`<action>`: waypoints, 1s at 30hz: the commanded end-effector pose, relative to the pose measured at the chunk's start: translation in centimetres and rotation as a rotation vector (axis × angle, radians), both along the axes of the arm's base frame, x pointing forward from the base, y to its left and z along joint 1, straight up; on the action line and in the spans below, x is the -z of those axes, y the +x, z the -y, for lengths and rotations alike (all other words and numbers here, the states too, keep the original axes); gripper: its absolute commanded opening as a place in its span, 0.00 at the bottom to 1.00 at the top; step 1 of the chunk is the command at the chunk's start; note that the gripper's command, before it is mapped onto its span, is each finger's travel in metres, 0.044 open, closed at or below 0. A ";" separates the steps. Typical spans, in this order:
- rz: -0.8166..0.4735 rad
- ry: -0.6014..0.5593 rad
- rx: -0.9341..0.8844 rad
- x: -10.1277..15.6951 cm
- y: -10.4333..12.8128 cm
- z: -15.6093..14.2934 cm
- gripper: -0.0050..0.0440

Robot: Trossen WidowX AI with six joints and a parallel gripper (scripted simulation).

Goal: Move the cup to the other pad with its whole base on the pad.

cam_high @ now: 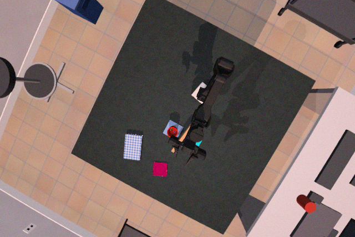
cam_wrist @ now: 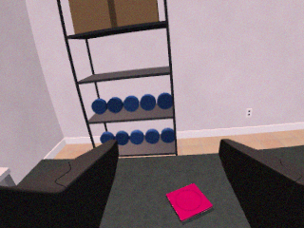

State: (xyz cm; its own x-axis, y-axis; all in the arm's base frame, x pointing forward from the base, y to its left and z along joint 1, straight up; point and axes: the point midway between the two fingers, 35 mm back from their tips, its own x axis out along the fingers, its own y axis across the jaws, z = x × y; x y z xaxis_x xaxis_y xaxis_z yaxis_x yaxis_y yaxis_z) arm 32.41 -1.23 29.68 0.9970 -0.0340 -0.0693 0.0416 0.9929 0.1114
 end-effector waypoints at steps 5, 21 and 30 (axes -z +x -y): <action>-0.161 0.164 0.077 3.1 1.3 1.7 0.40; -0.433 0.442 0.252 9.3 2.1 4.3 0.40; -0.566 0.586 0.361 12.2 1.9 5.2 0.40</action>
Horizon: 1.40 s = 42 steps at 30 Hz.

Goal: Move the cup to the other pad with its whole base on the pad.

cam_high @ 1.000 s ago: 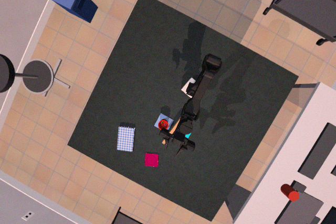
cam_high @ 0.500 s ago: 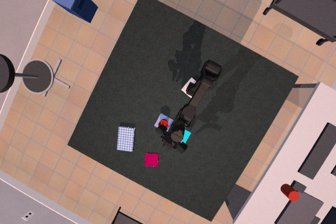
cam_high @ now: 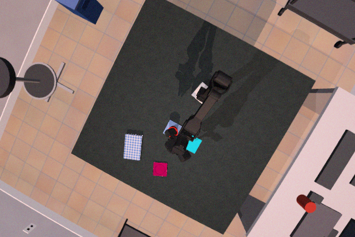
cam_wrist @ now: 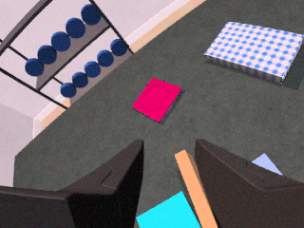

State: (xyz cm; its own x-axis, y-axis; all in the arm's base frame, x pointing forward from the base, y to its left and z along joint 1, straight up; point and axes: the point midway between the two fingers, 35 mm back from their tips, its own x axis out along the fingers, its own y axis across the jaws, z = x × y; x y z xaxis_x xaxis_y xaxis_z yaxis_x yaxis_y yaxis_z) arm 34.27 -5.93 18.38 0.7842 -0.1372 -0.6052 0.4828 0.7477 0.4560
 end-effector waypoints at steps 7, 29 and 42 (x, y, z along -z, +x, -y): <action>-0.171 0.160 0.154 3.3 -0.5 1.2 0.40; -0.511 0.434 0.527 9.0 -3.4 2.7 0.40; -0.689 0.541 0.759 11.4 -5.5 3.2 0.40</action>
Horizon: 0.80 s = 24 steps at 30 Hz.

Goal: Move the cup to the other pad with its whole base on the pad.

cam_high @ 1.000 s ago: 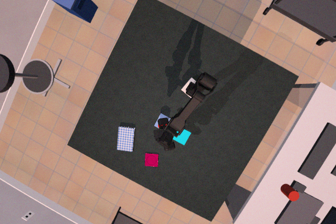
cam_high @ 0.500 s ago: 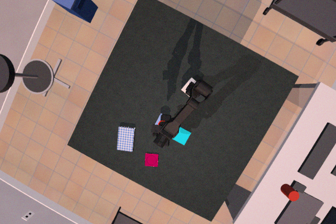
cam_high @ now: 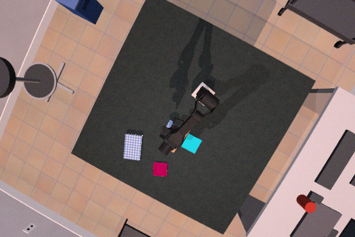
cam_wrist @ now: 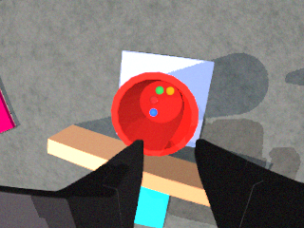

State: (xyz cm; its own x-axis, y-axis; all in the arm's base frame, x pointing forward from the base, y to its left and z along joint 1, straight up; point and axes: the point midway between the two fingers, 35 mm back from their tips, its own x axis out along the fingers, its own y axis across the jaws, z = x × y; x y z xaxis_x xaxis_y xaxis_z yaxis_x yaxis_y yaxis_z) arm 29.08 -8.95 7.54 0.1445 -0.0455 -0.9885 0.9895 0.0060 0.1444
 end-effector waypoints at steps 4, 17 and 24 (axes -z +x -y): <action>-0.108 0.050 0.105 1.3 -0.9 0.2 0.40; -0.140 0.060 0.120 2.5 -1.1 0.2 0.40; -0.140 0.060 0.120 3.3 -1.0 0.2 0.40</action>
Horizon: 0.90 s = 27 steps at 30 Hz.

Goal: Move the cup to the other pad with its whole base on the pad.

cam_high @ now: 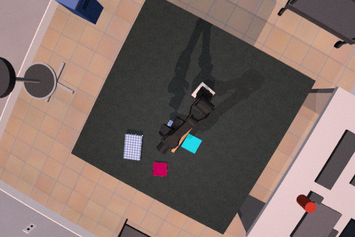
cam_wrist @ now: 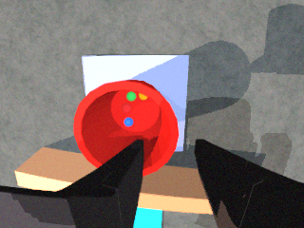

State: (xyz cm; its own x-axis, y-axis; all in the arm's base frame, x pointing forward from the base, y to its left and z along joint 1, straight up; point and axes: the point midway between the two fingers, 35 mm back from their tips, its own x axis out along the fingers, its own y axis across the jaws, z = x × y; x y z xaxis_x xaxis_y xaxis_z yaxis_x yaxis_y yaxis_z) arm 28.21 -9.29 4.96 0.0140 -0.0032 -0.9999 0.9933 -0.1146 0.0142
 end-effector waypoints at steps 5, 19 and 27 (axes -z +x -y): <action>-0.012 0.009 0.003 1.6 -0.1 -0.1 0.40; -0.012 0.009 0.003 3.5 -0.1 -0.1 0.40; -0.012 0.009 0.003 4.8 -0.1 -0.1 0.40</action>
State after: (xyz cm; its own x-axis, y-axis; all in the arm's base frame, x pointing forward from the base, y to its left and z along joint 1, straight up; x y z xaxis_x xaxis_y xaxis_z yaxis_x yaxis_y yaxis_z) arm 28.27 -9.27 1.00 0.0126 -0.0021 -0.9999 0.9933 -0.1152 0.0127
